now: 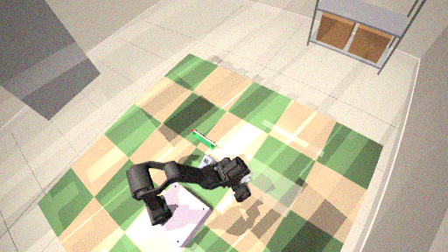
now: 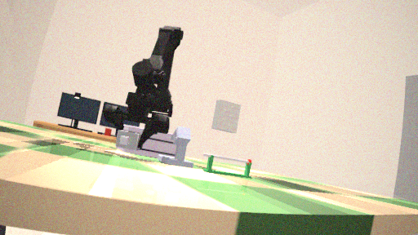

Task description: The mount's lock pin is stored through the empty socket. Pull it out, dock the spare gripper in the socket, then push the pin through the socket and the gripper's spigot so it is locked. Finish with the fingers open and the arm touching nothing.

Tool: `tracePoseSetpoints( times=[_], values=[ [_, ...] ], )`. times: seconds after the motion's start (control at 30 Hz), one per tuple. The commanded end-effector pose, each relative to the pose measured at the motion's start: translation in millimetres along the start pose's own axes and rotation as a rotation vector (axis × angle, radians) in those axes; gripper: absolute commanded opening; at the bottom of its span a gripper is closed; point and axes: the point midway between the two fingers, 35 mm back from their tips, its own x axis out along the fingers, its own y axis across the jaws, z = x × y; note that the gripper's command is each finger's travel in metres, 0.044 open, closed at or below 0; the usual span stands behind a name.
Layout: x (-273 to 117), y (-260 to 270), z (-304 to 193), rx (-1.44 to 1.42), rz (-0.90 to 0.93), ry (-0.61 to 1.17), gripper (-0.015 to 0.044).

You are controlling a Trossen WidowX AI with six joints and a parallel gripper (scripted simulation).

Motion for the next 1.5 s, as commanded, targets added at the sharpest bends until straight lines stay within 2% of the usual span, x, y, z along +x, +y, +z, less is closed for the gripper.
tracePoseSetpoints(
  times=[0.0, 0.6, 1.3, 1.47],
  values=[
    [-17.8, -0.1, 20.6, -0.002, 0.001, -0.035, 0.0],
    [-81.8, 0.1, 45.9, -0.002, 0.001, -0.034, 0.0],
    [-77.4, 0.4, 38.2, -0.001, 0.003, -0.008, 0.0],
    [-76.1, 5.2, 27.2, 0.029, 0.052, 0.047, 0.0]
  ],
)
